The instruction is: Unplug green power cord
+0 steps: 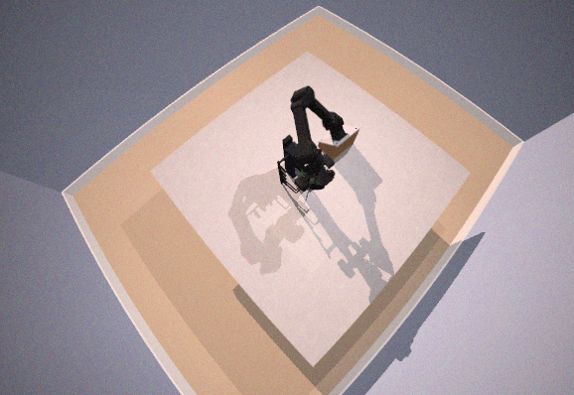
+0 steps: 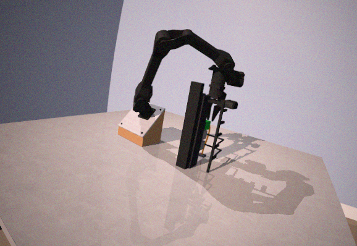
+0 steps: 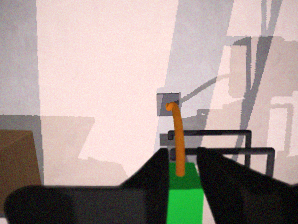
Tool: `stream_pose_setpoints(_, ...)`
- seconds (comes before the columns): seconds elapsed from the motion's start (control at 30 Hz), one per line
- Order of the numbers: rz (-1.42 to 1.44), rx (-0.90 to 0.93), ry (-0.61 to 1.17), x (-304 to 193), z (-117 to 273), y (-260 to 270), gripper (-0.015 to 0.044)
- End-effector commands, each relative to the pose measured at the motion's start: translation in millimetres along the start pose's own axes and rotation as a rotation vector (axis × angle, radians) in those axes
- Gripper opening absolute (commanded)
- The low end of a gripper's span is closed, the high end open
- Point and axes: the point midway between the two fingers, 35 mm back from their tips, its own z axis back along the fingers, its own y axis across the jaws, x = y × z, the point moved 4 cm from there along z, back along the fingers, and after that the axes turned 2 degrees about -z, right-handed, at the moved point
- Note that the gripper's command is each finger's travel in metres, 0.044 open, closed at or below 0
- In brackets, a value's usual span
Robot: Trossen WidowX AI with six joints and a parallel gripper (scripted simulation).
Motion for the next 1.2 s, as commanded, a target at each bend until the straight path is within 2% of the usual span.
stream_pose_setpoints(0.0,0.0,0.0,0.0,0,0,0,0.0026)
stream_pose_setpoints(0.17,0.0,0.0,0.0,0,0,0,0.0157)
stream_pose_setpoints(0.73,0.004,-0.009,-0.001,0,8,1,0.016)
stream_pose_setpoints(1.17,0.004,-0.009,0.0,-19,9,0,0.016)
